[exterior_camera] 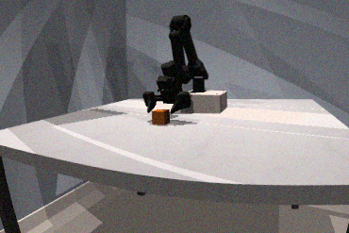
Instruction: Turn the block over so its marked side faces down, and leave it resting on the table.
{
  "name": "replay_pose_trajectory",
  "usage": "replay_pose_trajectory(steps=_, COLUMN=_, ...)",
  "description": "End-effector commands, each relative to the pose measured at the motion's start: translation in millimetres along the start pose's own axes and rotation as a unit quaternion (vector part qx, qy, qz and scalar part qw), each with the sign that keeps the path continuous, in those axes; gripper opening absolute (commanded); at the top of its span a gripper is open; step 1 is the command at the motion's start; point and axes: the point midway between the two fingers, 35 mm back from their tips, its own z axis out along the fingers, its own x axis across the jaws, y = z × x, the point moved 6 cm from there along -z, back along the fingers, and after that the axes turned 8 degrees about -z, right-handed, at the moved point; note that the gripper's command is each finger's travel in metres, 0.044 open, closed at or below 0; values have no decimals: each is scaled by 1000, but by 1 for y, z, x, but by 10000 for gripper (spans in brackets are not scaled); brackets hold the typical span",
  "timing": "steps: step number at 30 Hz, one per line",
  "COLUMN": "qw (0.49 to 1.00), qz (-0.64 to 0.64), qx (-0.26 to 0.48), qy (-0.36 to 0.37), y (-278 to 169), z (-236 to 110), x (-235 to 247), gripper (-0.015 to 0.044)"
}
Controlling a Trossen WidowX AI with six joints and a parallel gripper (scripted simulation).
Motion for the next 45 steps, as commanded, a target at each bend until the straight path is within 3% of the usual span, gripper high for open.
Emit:
replay_pose_trajectory(steps=1, qw=1000, qz=2, qx=1, qy=3, y=-1, z=0, x=1, gripper=440)
replay_pose_trajectory(steps=4, qw=1000, qz=2, qx=12, qy=4, y=2, z=2, x=0, gripper=440)
replay_pose_trajectory(steps=9, qw=996, qz=3, qx=93, qy=14, y=24, z=6, x=-6, gripper=440)
replay_pose_trajectory(steps=15, qw=981, qz=2, qx=193, qy=29, y=59, z=-19, x=-10, gripper=440)
replay_pose_trajectory(steps=21, qw=971, qz=1, qx=235, qy=36, y=75, z=-40, x=-10, gripper=440)
replay_pose_trajectory(steps=37, qw=971, qz=1, qx=238, qy=37, y=75, z=-40, x=-10, gripper=440)
replay_pose_trajectory(steps=45, qw=933, qz=5, qx=356, qy=54, y=106, z=-14, x=-17, gripper=440)
